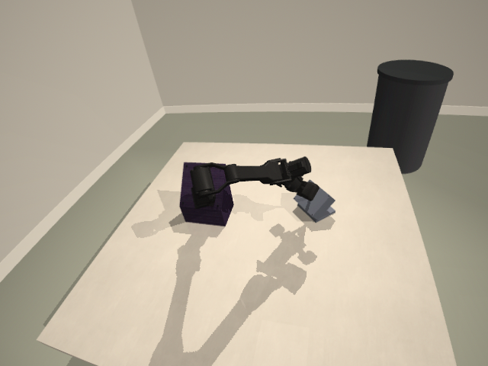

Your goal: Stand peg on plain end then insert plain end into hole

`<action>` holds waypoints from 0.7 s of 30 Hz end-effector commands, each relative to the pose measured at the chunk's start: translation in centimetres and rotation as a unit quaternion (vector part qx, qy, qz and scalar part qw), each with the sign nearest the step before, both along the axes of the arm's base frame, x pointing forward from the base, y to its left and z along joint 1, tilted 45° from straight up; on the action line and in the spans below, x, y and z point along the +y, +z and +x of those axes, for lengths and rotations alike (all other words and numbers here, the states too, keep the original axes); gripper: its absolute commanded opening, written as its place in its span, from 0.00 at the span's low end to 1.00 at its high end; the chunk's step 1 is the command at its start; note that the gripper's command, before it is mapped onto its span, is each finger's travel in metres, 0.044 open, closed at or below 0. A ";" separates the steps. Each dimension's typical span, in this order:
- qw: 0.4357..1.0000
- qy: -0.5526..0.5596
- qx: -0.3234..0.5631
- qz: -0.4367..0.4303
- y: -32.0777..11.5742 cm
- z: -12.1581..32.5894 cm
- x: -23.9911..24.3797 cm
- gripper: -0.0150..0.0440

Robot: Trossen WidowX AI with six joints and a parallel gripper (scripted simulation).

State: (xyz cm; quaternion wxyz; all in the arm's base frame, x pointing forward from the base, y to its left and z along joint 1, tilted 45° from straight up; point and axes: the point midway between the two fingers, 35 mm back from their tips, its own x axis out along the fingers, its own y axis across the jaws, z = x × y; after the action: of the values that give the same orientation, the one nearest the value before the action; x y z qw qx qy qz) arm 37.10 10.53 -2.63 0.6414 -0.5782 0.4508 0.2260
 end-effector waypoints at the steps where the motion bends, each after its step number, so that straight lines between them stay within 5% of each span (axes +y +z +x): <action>1: 1.000 0.001 -0.001 0.000 -0.1 0.2 0.0 0.25; 21: 1.000 0.001 -0.001 0.000 -1.3 0.8 -0.2 0.25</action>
State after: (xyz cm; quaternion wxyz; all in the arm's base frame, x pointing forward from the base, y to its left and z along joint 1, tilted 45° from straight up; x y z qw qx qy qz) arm 37.81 10.29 -3.73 0.6418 -0.5785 0.4511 0.2235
